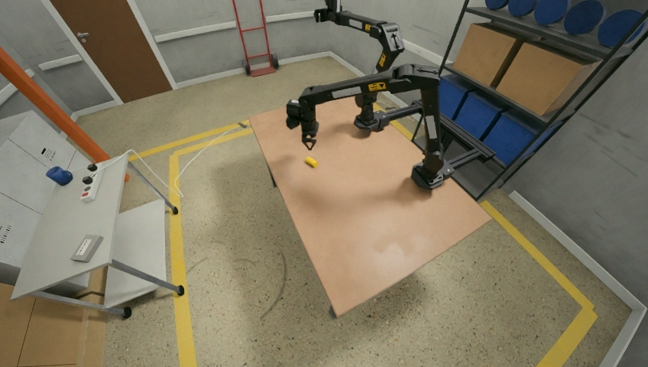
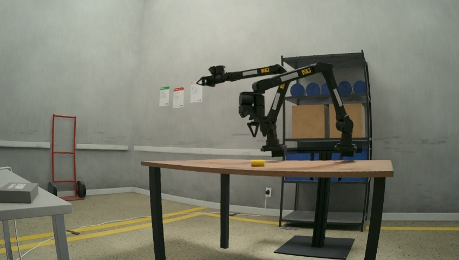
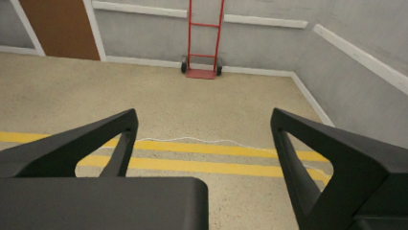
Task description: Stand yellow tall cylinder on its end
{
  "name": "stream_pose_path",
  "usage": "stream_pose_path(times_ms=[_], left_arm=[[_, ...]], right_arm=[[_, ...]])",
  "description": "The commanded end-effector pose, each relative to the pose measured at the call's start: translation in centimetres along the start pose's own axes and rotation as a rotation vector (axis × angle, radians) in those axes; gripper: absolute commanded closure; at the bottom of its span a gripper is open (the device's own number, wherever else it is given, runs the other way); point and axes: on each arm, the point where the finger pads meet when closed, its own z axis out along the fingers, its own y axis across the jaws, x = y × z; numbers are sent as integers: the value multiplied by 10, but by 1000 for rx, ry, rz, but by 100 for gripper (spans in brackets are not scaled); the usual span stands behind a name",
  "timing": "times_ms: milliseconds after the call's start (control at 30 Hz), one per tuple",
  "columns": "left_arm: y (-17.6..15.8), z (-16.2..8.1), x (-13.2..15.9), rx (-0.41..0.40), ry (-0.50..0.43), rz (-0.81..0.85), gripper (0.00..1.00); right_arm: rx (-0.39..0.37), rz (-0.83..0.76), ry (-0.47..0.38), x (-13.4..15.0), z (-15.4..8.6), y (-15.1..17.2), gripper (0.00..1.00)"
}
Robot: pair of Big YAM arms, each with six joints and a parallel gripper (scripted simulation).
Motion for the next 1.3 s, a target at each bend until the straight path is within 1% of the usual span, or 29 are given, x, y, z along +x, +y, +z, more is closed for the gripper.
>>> stream_pose_path(times_ms=[0, 33, 233, 400, 433, 500, 567, 633, 733, 800, 833, 867, 900, 1133, 1233, 1267], left_arm=[[-5, -17, -26, 15, -63, 166, 0], [-4, -22, -27, 15, -73, 209, 0], [-4, -17, -27, 6, -67, 454, 0], [-4, -15, -27, 1, -67, 611, 0], [1, 18, -6, 7, -6, 616, 0], [4, 37, -6, 7, -6, 612, 0], [4, 37, -6, 7, -6, 612, 0], [4, 52, -6, 6, -5, 612, 0], [4, 66, -6, 6, -5, 612, 0], [-1, 62, -17, 2, -32, 615, 0], [0, 38, -20, -3, -73, 613, 0], [-1, 40, -18, -2, -70, 614, 0], [-2, 29, -30, -6, -99, 611, 0], [-2, 28, -30, -6, -97, 611, 0], [-2, 33, -29, -5, -90, 612, 0], [-2, 44, -26, -3, -75, 613, 0]], right_arm=[[13, 15, -76, -36, -6, -5, 0], [13, 15, -76, -36, -6, -5, 0], [13, 15, -76, -36, -6, -5, 0], [13, 15, -76, -36, -6, -5, 0], [13, 15, -76, -36, -6, -5, 0], [13, 15, -76, -36, -6, -5, 0], [13, 15, -76, -36, -6, -5, 0], [13, 15, -76, -36, -6, -5, 0], [13, 15, -76, -36, -6, -5, 0], [13, 15, -76, -36, -6, -5, 0], [13, 15, -76, -36, -6, -5, 0], [13, 15, -76, -36, -6, -5, 0], [13, 15, -76, -36, -6, -5, 0], [13, 15, -76, -36, -6, -5, 0], [13, 15, -76, -36, -6, -5, 0], [13, 15, -76, -36, -6, -5, 0]])
